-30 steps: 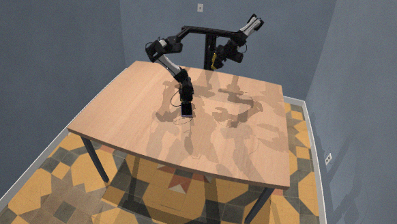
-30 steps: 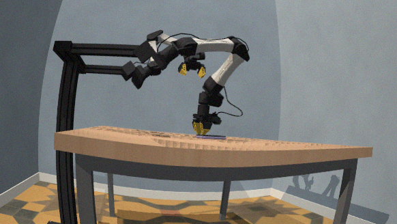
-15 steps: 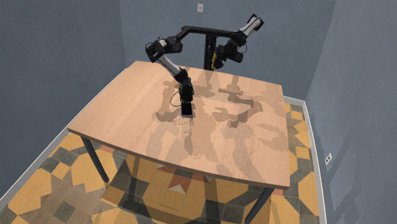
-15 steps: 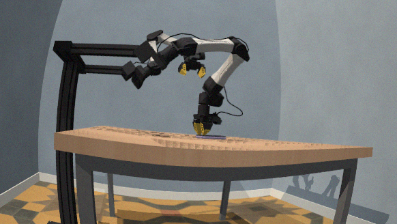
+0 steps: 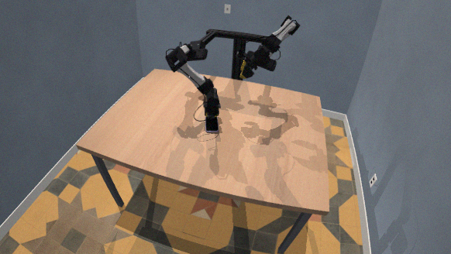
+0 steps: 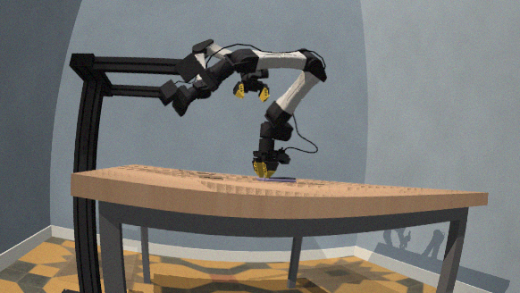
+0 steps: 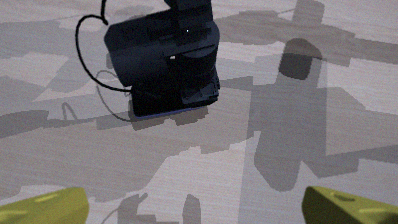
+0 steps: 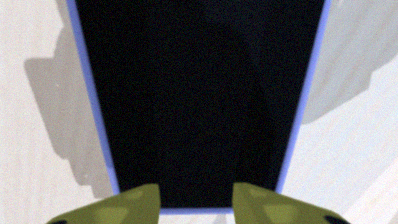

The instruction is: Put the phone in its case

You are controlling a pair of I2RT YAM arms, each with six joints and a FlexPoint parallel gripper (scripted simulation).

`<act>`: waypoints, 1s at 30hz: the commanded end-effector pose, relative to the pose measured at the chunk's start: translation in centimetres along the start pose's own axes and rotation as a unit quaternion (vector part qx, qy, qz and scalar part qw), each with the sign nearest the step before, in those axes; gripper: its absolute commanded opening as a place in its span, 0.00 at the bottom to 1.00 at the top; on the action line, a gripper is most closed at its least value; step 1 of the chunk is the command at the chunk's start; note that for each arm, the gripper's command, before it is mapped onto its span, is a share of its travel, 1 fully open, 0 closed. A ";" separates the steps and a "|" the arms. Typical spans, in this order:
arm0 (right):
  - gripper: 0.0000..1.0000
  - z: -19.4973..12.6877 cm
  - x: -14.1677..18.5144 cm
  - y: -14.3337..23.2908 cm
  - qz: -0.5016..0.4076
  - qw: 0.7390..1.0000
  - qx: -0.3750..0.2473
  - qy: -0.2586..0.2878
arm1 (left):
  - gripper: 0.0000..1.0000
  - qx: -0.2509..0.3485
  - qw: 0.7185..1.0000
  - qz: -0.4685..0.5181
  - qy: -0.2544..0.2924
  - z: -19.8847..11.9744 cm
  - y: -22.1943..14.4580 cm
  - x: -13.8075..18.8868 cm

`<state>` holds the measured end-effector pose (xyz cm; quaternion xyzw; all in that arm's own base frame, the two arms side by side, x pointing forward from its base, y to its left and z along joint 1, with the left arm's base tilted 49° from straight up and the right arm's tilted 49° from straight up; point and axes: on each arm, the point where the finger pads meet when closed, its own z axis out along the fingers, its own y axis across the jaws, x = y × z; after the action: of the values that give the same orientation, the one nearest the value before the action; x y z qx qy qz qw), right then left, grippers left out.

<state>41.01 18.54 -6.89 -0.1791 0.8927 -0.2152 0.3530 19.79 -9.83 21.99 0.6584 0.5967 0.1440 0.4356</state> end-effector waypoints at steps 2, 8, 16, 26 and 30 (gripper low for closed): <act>0.36 1.3 -0.4 0.1 0.002 1.000 -0.006 -0.004 | 1.00 -0.005 1.000 0.000 -0.012 -0.7 0.6 -0.6; 0.36 1.8 -0.4 0.1 0.003 1.000 -0.006 -0.004 | 1.00 -0.005 1.000 0.000 -0.012 -0.7 0.6 -0.6; 0.36 2.9 -0.1 0.1 0.004 1.000 -0.005 0.003 | 1.00 -0.005 1.000 0.000 -0.012 -0.7 0.6 -0.6; 0.36 3.7 -0.2 0.6 0.001 1.000 -0.009 0.001 | 1.00 -0.005 1.000 0.000 -0.012 -0.7 0.6 -0.6; 0.36 1.1 -1.0 0.2 0.022 1.000 -0.006 -0.007 | 1.00 -0.005 1.000 0.000 -0.012 -0.7 0.6 -0.6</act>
<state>41.07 18.62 -6.84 -0.1948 0.8884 -0.2314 0.3453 19.78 -9.83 21.99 0.6584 0.5968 0.1440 0.4355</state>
